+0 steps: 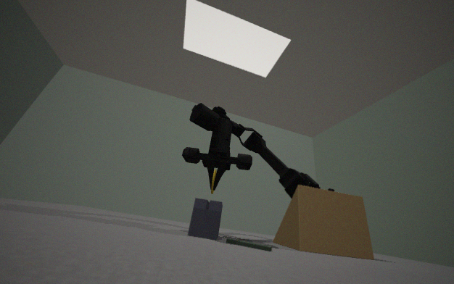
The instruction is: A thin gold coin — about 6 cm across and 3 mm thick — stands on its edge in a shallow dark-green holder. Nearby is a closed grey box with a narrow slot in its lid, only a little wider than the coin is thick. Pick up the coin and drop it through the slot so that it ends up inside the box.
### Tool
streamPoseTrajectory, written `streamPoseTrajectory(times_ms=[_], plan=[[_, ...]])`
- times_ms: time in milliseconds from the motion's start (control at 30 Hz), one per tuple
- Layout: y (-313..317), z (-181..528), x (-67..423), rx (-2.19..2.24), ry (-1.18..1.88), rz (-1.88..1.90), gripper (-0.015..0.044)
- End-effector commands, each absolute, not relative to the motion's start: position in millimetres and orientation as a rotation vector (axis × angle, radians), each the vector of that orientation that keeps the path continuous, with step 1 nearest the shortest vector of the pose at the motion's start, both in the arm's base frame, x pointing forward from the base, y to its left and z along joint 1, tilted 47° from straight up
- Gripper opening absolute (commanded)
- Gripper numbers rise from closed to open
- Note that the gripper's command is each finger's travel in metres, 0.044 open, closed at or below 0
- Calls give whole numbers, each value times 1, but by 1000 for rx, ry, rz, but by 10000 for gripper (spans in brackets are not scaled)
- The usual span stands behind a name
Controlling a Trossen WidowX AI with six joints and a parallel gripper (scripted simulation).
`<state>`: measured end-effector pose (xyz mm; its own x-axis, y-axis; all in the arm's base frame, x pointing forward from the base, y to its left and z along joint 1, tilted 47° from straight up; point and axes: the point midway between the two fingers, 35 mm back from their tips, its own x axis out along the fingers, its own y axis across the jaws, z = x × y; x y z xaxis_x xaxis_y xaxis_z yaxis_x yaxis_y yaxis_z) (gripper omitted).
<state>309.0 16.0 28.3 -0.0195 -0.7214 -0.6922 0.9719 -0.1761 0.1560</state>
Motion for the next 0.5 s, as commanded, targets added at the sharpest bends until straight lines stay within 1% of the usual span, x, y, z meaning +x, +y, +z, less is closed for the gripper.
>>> streamPoseTrajectory(times_ms=[0, 467], plan=[[16, 29, 309, 773, 430, -1587, 0], [13, 25, 308, 770, 433, -1587, 0]])
